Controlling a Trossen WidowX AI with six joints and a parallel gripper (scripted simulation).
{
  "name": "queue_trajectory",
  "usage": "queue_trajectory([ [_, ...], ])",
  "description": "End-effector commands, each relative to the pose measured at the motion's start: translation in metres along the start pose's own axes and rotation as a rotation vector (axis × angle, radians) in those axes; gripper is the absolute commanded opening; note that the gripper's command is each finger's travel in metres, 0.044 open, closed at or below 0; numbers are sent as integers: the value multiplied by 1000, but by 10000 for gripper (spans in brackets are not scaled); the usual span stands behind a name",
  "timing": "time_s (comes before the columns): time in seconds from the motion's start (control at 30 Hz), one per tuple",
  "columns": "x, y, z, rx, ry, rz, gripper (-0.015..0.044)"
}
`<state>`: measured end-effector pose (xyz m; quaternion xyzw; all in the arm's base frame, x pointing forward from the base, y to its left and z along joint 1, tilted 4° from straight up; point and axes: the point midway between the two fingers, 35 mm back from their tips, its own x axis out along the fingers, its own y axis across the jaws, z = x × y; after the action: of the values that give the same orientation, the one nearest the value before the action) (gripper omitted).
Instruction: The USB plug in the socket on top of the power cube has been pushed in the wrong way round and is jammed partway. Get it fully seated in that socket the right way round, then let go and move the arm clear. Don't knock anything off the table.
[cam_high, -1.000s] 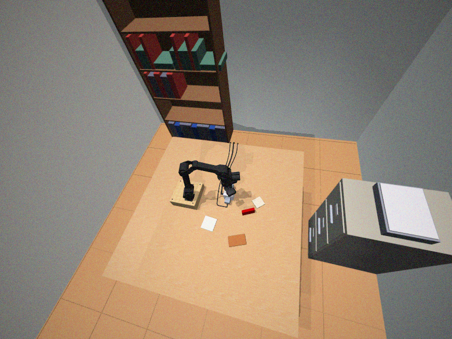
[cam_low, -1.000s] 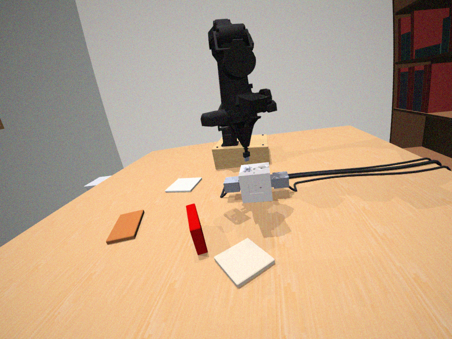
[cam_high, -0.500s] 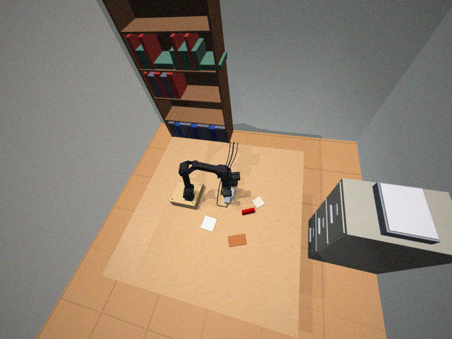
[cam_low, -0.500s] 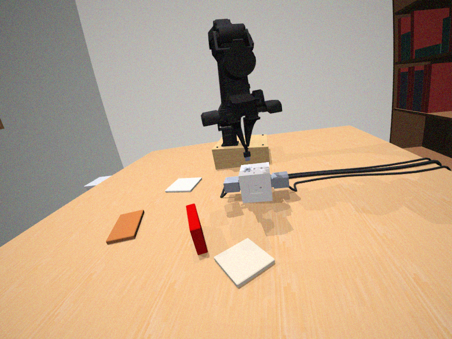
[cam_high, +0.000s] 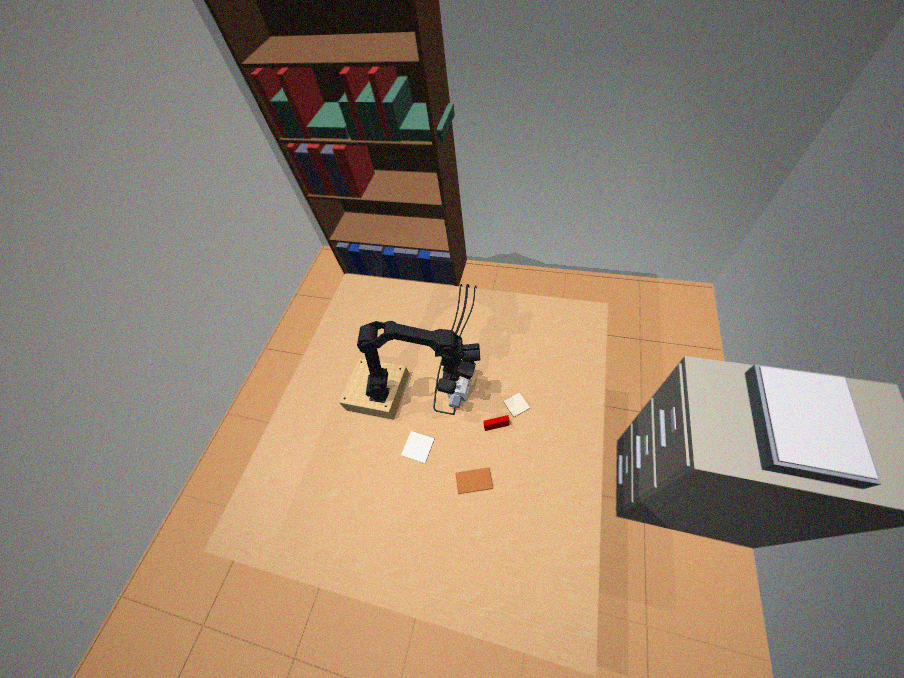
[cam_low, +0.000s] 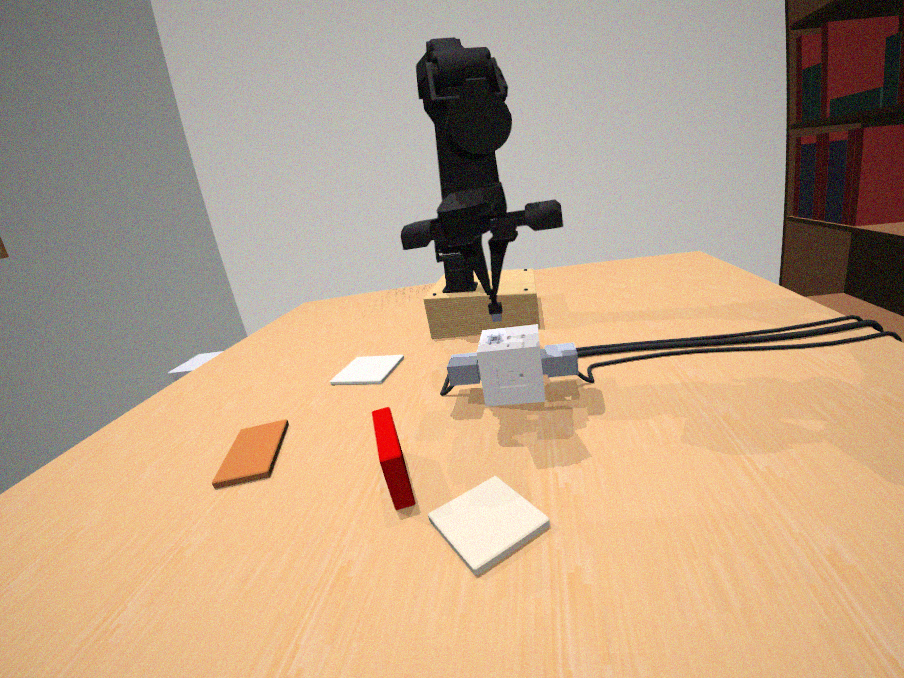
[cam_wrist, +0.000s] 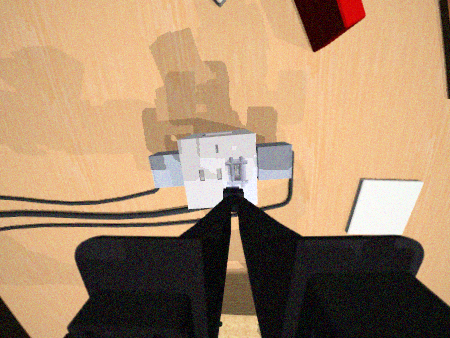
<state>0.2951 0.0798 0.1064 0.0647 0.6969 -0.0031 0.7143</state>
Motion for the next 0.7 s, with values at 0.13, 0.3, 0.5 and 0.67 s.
queue_trajectory([
  [0.13, 0, 0, 0, 215, -1, 0, 0],
  [0.3, 0, 0, 0, 346, -1, 0, 0],
  [0.5, 0, 0, 0, 503, -1, 0, 0],
  [0.67, 0, 0, 0, 634, -1, 0, 0],
])
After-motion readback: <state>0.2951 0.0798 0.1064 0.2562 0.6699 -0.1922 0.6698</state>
